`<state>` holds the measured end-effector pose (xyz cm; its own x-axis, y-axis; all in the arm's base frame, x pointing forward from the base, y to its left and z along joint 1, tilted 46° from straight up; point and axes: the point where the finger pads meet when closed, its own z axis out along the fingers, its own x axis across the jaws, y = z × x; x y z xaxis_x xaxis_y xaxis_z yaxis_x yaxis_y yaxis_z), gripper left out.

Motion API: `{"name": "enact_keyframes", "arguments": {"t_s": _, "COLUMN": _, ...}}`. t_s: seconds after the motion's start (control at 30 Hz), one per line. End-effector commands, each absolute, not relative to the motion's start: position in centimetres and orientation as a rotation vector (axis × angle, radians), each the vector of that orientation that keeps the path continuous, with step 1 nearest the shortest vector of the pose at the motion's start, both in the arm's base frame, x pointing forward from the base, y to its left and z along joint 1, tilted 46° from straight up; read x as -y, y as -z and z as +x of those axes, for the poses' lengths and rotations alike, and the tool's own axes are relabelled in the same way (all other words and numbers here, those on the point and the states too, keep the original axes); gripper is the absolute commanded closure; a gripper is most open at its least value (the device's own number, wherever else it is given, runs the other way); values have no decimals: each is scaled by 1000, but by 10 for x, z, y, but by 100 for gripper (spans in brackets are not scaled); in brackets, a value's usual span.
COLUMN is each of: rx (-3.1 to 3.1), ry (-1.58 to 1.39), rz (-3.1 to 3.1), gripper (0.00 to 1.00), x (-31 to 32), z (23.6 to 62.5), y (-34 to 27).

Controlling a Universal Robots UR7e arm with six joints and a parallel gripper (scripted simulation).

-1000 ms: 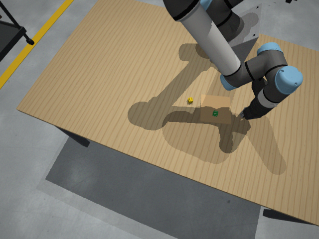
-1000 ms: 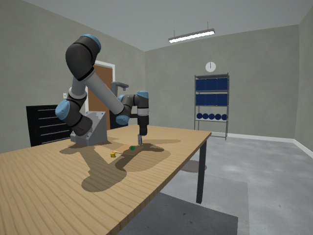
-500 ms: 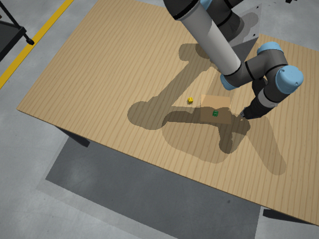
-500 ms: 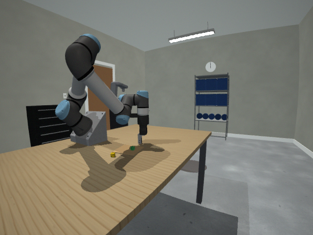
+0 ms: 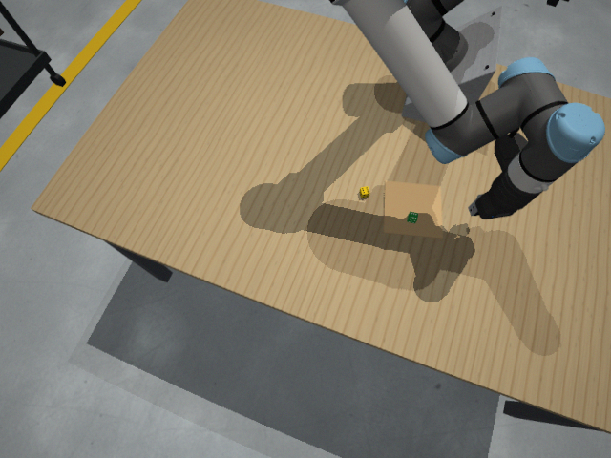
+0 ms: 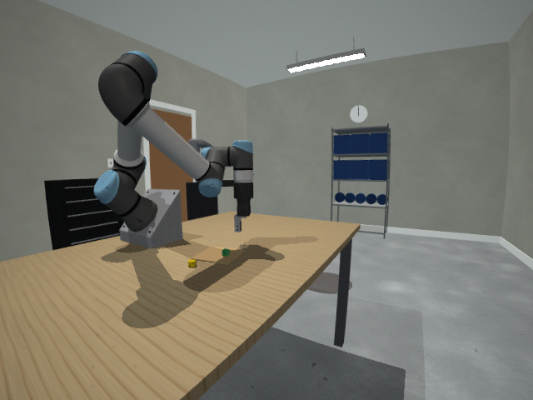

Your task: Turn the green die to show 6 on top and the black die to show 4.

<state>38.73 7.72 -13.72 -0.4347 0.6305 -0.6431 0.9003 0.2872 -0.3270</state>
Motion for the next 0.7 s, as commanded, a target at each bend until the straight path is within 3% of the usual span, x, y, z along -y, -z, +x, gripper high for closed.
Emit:
{"name": "enact_keyframes", "arguments": {"t_s": 0.0, "rx": -2171, "ry": 940, "rz": 1376, "gripper": 60, "x": -95, "z": 388, "y": 120}}
{"name": "enact_keyframes", "arguments": {"t_s": 0.67, "rx": -2171, "ry": 940, "rz": 1377, "gripper": 60, "x": -111, "z": 389, "y": 105}}
